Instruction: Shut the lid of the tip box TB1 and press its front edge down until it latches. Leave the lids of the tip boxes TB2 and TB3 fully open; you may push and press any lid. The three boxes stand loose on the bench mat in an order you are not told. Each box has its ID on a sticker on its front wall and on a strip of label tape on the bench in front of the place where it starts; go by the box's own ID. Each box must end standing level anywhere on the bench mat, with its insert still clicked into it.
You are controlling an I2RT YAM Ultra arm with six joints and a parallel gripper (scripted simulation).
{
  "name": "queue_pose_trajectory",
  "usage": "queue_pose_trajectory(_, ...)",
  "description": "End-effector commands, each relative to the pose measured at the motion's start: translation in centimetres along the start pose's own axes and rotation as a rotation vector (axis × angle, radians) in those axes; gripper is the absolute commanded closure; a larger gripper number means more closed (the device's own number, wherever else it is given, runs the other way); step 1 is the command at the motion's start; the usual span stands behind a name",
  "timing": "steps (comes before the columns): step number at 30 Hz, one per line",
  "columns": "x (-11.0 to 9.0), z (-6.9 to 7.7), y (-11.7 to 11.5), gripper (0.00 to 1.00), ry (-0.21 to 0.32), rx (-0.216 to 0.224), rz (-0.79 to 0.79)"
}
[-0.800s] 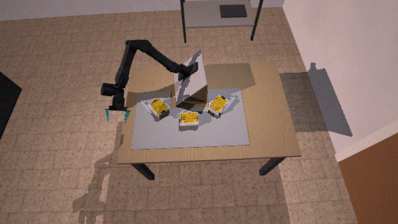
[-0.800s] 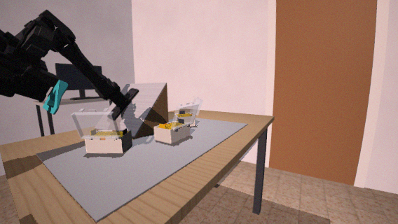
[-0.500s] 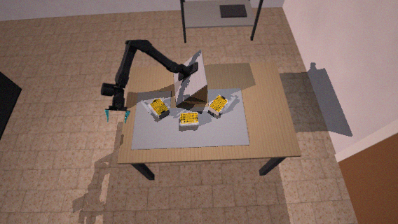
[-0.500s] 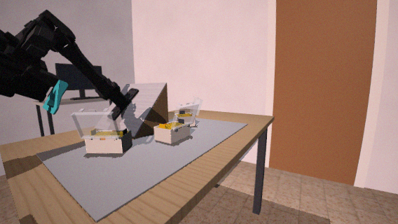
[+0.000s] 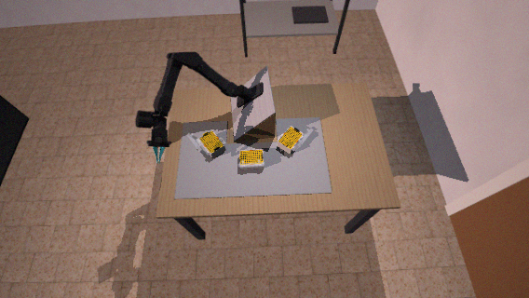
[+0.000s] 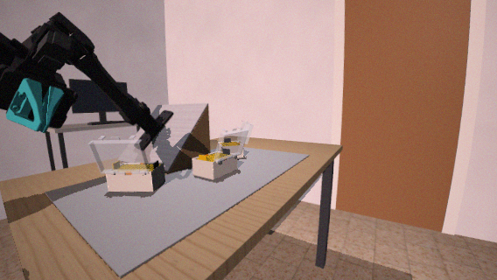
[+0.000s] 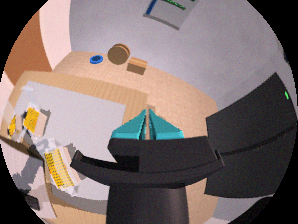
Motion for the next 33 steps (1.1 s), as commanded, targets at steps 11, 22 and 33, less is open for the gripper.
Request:
queue_pose_trajectory(11,3.6,1.6,2.1,1.0,-0.046,0.135,-0.184)
queue_pose_trajectory(22,5.0,2.5,6.3,1.0,-0.019,0.267,-0.306)
queue_pose_trajectory(33,6.2,3.9,10.9,1.0,0.035,0.429,-0.435)
Point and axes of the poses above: the point where the finger pads meet when closed, its own z axis back along the fingers, its own y axis across the jaws, x = y × z, the point moved 3 cm from there along z, back along the fingers, and after that the axes turned 11 degrees about z, right-handed, at the moved point
